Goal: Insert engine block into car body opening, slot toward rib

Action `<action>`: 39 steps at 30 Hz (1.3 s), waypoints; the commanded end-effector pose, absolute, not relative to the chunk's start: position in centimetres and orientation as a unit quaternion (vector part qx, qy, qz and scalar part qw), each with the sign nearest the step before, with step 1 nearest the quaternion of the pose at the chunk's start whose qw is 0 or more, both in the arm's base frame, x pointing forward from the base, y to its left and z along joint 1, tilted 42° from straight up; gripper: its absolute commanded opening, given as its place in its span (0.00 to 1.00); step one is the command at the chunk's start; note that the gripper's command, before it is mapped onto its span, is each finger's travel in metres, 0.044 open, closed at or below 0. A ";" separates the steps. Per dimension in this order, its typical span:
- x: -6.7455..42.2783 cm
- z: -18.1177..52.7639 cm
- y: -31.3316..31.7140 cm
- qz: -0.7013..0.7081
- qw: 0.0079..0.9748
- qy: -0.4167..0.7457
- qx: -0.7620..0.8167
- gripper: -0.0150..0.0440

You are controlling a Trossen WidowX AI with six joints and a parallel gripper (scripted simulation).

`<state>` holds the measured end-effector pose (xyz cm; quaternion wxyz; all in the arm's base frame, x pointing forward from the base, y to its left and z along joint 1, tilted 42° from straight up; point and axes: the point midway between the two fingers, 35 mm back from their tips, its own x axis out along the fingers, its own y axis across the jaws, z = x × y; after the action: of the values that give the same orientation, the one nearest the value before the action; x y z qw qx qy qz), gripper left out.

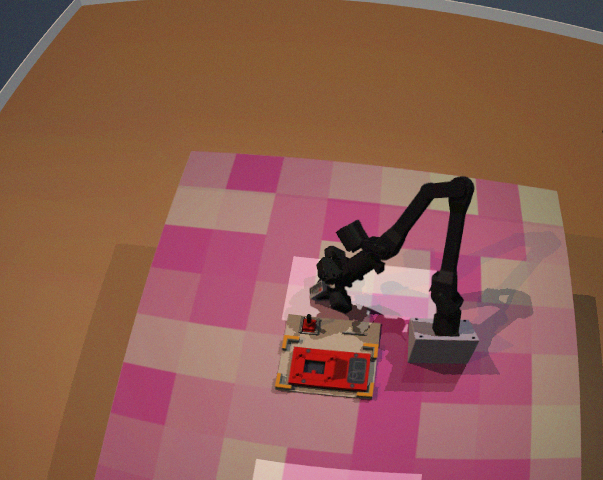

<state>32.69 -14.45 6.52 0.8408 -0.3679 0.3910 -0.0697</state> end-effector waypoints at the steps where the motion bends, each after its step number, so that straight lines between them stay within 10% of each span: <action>1: 32.7 6.5 -14.5 -0.070 0.841 0.391 -0.368 0.34; 16: 32.7 6.5 -14.5 -0.070 0.841 0.391 -0.368 1.00; 39: 30.2 9.6 -12.9 -0.071 0.841 0.389 -0.369 1.00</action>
<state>30.15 -12.92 9.63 0.8410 -0.3689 0.3894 -0.0708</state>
